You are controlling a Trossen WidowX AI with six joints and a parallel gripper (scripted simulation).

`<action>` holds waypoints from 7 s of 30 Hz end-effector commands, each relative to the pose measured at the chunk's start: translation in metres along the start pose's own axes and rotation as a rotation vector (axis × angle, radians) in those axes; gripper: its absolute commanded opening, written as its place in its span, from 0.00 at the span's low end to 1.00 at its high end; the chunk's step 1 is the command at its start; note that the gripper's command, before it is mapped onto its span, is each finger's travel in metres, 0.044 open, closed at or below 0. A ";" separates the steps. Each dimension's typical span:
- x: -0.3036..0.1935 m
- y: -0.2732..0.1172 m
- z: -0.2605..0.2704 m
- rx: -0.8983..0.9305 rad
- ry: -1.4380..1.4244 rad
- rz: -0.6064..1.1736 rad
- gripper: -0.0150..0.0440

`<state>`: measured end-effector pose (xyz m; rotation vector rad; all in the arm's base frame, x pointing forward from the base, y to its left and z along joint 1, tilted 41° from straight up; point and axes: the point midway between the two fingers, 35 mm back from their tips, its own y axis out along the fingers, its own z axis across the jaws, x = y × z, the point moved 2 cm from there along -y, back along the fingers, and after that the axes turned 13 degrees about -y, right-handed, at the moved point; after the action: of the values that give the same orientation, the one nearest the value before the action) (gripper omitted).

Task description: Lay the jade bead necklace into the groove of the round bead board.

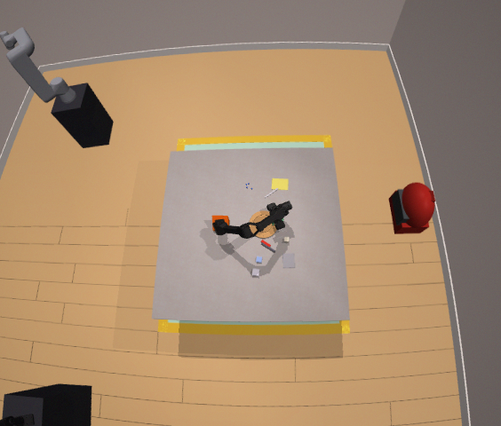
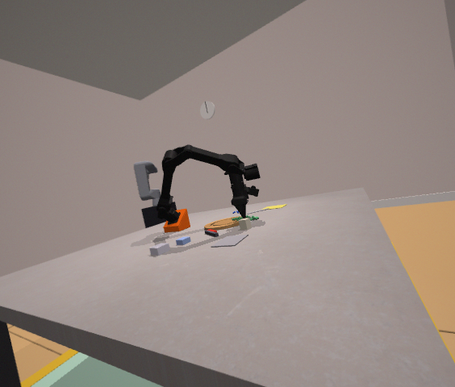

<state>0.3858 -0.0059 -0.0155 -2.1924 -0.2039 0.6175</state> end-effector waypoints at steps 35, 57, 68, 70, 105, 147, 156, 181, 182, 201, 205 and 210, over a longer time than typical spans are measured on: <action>-0.008 -0.026 0.009 -0.003 -0.011 0.002 0.25; -0.050 -0.023 0.046 -0.001 -0.013 0.004 0.25; -0.050 -0.006 0.046 -0.002 -0.013 0.004 0.25; -0.050 -0.003 0.046 -0.002 -0.013 0.004 0.25; -0.054 -0.024 0.047 -0.001 -0.013 0.004 1.00; 0.007 -0.032 -0.002 0.000 0.458 -0.002 0.46; 0.008 -0.019 -0.003 -0.002 0.458 -0.001 0.46; 0.008 0.000 -0.006 0.000 0.471 -0.001 0.25; 0.008 0.000 -0.006 0.000 0.471 -0.001 0.25; 0.008 0.000 -0.006 0.000 0.471 -0.001 0.25; 0.008 0.000 -0.006 0.000 0.471 -0.001 0.25; 0.008 -0.005 -0.005 -0.001 0.469 -0.001 0.25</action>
<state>0.3945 -0.0071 -0.0149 -2.2689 0.0454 0.0937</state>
